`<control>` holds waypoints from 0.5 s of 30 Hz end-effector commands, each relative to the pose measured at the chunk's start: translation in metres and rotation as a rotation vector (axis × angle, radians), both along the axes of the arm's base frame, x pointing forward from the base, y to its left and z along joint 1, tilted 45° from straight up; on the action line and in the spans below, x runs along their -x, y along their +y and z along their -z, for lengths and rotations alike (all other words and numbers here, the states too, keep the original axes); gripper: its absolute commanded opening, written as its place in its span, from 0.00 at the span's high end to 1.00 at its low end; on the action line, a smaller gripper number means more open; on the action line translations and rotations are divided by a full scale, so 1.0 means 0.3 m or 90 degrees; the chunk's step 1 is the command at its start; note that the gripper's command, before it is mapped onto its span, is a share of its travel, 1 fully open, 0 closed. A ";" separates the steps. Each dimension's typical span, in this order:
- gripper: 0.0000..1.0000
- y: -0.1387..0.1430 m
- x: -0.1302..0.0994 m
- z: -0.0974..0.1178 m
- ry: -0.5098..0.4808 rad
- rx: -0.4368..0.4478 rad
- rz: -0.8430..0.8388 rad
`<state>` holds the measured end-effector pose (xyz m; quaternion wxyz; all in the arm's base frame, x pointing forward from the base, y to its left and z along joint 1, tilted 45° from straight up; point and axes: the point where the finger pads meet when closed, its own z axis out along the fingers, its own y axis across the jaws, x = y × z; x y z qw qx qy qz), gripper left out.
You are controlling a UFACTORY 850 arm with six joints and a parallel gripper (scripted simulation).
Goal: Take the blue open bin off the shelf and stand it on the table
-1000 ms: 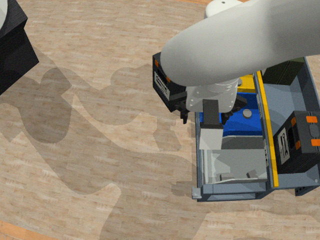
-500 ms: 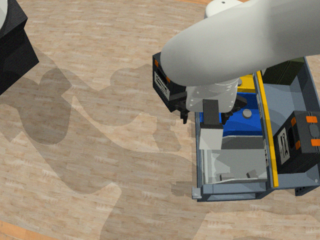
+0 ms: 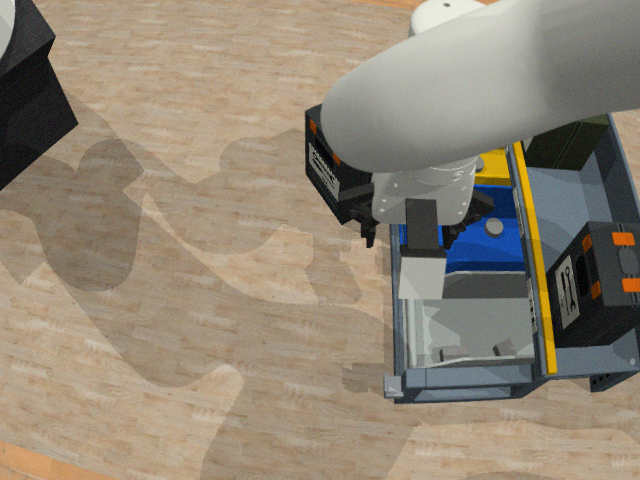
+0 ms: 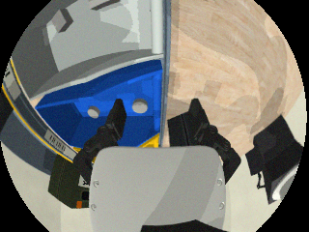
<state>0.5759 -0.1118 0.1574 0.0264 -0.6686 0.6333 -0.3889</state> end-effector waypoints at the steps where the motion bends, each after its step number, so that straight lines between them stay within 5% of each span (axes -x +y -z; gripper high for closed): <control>1: 0.00 -0.003 -0.001 -0.001 0.000 -0.012 -0.010; 6: 0.00 -0.003 -0.001 -0.001 0.000 -0.012 -0.010; 7: 1.00 0.000 -0.001 -0.001 0.000 0.000 0.000; 15: 1.00 0.000 -0.001 -0.001 0.000 0.000 0.000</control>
